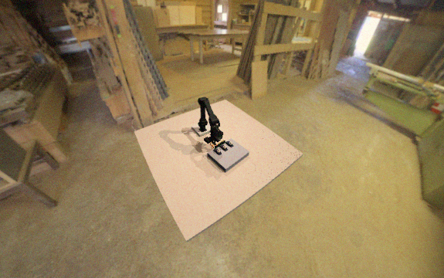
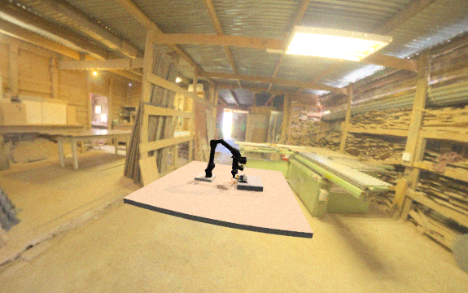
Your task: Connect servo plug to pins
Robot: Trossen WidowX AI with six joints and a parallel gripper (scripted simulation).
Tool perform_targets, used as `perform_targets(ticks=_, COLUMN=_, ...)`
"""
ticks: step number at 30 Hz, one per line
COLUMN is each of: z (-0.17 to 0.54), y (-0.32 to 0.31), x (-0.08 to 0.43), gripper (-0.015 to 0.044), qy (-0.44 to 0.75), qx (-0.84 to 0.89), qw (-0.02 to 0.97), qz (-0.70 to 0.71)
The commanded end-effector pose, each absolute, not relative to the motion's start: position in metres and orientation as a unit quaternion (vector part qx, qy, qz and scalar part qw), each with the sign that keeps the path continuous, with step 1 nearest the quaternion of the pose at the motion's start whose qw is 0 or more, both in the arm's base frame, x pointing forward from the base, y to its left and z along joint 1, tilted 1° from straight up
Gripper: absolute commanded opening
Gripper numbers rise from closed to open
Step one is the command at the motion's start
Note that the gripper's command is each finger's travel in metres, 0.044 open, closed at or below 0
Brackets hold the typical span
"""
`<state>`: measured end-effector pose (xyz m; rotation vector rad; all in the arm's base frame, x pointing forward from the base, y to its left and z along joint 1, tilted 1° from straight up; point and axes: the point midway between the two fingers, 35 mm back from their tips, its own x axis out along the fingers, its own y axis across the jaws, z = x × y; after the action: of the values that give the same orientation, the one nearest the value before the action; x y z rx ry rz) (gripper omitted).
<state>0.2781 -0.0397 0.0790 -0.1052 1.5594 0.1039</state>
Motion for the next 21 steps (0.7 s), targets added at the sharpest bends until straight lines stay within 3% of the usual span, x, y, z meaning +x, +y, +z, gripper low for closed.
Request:
perform_targets(ticks=1, z=0.080, y=-0.040, x=0.281, gripper=0.0000, qy=0.702, qx=-0.047, qw=0.709, qz=0.043)
perform_targets(ticks=21, z=0.080, y=-0.038, x=0.294, gripper=0.0000, qy=0.701, qx=-0.047, qw=0.710, qz=0.043)
